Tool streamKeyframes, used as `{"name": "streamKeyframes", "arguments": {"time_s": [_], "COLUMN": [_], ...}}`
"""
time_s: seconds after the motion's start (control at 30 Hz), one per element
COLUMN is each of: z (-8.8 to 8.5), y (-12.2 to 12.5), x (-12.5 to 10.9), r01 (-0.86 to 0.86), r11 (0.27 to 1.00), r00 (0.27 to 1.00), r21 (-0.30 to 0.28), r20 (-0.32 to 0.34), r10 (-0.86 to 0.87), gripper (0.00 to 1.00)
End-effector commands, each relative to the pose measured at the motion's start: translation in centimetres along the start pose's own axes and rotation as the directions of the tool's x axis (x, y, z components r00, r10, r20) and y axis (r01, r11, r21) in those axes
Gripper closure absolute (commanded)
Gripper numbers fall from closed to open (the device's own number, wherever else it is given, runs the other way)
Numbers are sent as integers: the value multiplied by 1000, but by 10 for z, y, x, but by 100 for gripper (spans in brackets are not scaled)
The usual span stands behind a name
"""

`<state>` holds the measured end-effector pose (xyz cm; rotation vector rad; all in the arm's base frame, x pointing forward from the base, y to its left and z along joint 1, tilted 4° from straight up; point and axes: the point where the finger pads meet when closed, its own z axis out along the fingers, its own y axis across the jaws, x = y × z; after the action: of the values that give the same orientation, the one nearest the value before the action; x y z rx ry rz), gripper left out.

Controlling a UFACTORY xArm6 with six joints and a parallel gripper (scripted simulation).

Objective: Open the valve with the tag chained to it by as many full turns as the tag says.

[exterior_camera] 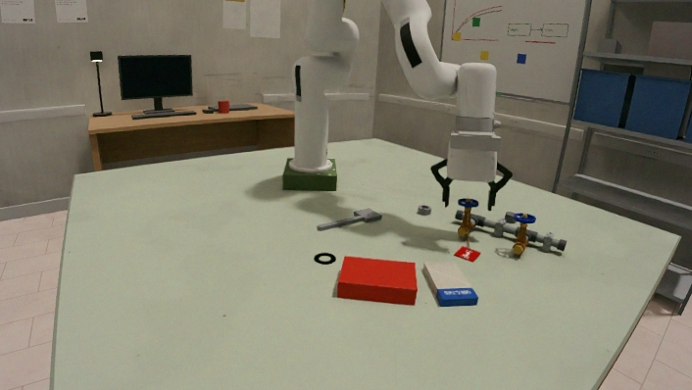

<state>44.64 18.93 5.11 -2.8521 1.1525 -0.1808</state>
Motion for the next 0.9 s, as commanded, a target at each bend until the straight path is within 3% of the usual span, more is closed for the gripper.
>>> {"name": "streamKeyframes", "arguments": {"time_s": [0.0, 0.53, 0.7, 0.83, 0.87], "z": [-2, -2, -2, -2, -2], "y": [-2, -2, -2, -2, -2], "x": [1, 1, 1, 1, 1], "r01": [-1, -19, -318, -381, -484], "r11": [1000, 1000, 948, 924, 875], "r00": [1000, 1000, 948, 924, 875], "r21": [5, 5, 5, 5, 5], "r20": [-2, -2, 0, 2, 1], "r10": [1, 19, 318, 381, 484], "gripper": [0, 0, 0, 0, 0]}}
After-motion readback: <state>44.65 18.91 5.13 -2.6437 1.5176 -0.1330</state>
